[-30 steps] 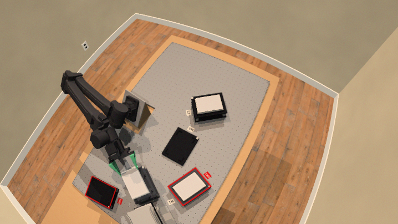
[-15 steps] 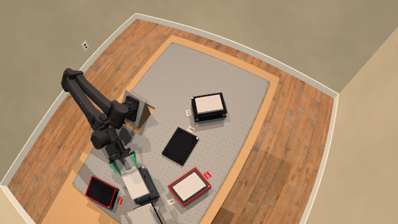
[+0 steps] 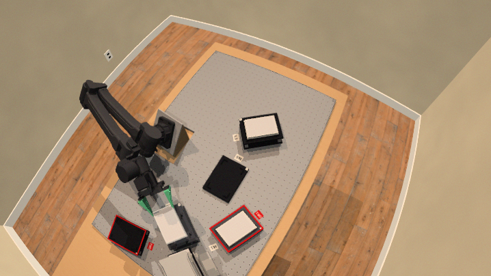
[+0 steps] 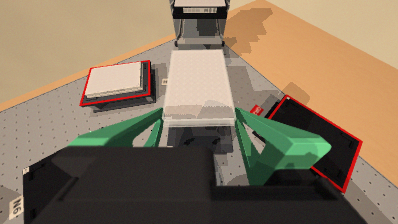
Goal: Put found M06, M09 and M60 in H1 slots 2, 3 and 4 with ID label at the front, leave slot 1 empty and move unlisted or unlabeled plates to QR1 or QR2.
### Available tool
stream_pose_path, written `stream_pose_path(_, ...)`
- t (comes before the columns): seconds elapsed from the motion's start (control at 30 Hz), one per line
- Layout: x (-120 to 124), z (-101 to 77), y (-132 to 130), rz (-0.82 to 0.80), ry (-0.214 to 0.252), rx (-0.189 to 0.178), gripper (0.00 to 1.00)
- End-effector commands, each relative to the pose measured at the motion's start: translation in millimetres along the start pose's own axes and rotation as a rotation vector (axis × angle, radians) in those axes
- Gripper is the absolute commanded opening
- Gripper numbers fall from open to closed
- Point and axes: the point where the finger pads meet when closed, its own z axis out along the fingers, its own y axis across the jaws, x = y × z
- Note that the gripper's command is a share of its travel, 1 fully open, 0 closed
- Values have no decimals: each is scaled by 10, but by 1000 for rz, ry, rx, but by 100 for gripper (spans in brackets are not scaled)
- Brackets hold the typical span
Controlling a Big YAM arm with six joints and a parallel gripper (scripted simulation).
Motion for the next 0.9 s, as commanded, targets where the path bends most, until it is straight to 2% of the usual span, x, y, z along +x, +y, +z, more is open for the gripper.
stream_pose_path(0.0,-50,14,-79,3,-15,21,86)
stream_pose_path(0.03,-50,14,-79,3,-15,21,86)
stream_pose_path(0.07,-174,5,-176,17,-34,34,86)
stream_pose_path(0.2,-2,34,-56,-2,-7,16,86)
stream_pose_path(0.33,-46,39,-102,4,-18,23,86)
stream_pose_path(0.47,33,52,-57,-3,-7,16,86)
stream_pose_path(0.6,-8,54,-93,3,-16,22,86)
stream_pose_path(0.87,72,76,-61,-2,-10,18,86)
